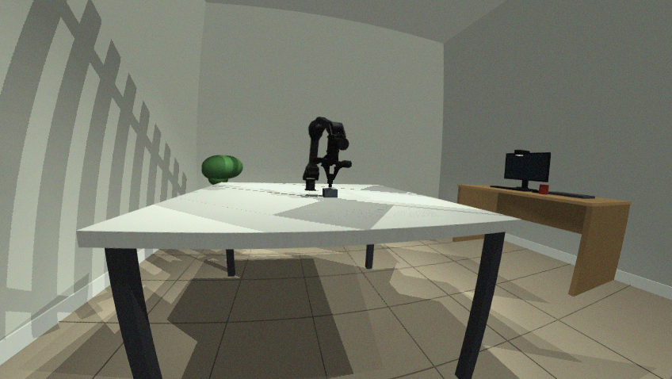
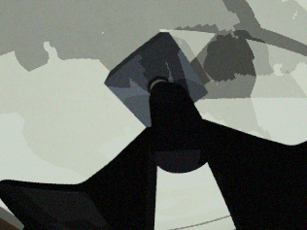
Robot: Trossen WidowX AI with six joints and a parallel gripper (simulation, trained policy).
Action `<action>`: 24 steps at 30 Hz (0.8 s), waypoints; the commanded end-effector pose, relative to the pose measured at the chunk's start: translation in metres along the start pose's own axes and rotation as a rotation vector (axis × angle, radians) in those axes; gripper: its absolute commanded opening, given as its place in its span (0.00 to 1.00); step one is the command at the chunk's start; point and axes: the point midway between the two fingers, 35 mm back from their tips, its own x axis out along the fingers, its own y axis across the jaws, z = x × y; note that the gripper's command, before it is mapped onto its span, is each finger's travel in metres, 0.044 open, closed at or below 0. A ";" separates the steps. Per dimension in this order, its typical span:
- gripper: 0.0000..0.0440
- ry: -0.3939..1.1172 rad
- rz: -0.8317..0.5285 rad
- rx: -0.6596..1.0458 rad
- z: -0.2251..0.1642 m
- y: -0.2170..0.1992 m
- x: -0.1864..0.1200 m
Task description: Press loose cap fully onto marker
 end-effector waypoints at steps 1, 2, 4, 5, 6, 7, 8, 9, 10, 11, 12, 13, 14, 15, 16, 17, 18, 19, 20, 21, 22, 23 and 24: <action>0.00 0.024 -0.007 -0.013 -0.002 -0.001 0.011; 0.00 0.026 -0.008 -0.017 -0.002 -0.001 0.014; 0.00 0.029 -0.009 -0.026 -0.001 -0.001 0.019; 0.00 0.028 -0.009 -0.032 -0.001 0.000 0.020; 0.00 0.027 -0.009 -0.037 -0.001 0.000 0.022; 0.00 0.026 -0.009 -0.041 0.000 0.000 0.024; 0.01 0.026 -0.010 -0.046 0.000 0.000 0.026; 0.07 0.028 -0.016 -0.047 0.000 -0.001 0.028; 0.07 0.030 -0.017 -0.051 0.000 -0.001 0.031; 0.08 0.042 -0.023 -0.053 -0.003 -0.003 0.032; 0.08 0.039 -0.022 -0.058 -0.002 -0.003 0.033; 0.09 0.036 -0.022 -0.063 -0.001 -0.003 0.034; 0.09 0.034 -0.022 -0.067 -0.001 -0.003 0.035; 0.09 0.032 -0.022 -0.071 0.000 -0.003 0.035; 0.10 0.029 -0.022 -0.075 0.000 -0.003 0.036; 0.10 0.027 -0.023 -0.079 0.001 -0.003 0.037; 0.10 0.025 -0.023 -0.083 0.001 -0.003 0.038; 0.11 0.023 -0.023 -0.087 0.002 -0.003 0.039; 0.11 0.021 -0.024 -0.091 0.002 -0.004 0.039; 0.11 0.019 -0.024 -0.095 0.003 -0.004 0.040; 0.12 0.017 -0.025 -0.099 0.004 -0.004 0.041; 0.12 0.015 -0.025 -0.102 0.004 -0.004 0.042; 0.13 0.013 -0.026 -0.106 0.005 -0.004 0.042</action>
